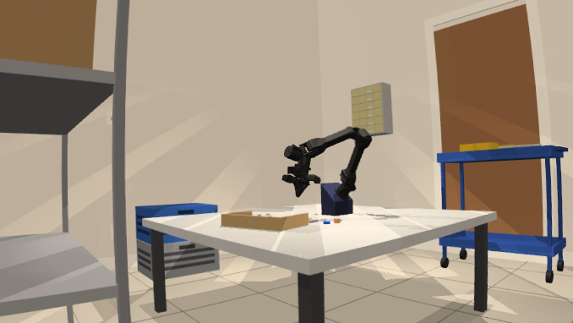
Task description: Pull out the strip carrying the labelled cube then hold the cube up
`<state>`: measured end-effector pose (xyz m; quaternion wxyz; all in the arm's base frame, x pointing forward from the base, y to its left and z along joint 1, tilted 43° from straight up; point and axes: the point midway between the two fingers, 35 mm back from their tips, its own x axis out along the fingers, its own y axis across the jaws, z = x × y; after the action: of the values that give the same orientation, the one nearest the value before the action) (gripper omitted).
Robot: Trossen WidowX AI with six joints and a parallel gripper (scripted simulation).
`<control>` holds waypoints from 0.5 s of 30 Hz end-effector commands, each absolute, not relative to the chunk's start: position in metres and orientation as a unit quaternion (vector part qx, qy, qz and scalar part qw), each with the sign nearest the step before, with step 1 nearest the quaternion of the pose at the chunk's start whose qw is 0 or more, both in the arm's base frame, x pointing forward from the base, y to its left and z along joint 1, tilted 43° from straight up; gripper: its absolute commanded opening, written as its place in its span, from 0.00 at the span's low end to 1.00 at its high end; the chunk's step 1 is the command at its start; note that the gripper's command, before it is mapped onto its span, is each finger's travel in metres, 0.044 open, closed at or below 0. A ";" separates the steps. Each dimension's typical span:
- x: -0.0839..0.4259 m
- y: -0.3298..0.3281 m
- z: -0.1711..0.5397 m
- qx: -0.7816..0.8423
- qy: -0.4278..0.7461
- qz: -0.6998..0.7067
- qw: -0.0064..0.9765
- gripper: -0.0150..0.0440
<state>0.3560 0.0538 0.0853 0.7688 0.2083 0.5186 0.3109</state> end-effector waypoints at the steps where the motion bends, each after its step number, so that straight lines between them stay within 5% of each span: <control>1: 0.354 0.100 0.080 0.128 0.608 0.380 0.685 0.25; 15: 0.352 0.103 0.078 0.127 0.608 0.380 0.685 0.25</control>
<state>0.3522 0.1000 0.0802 0.6871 0.1324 0.6060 0.3783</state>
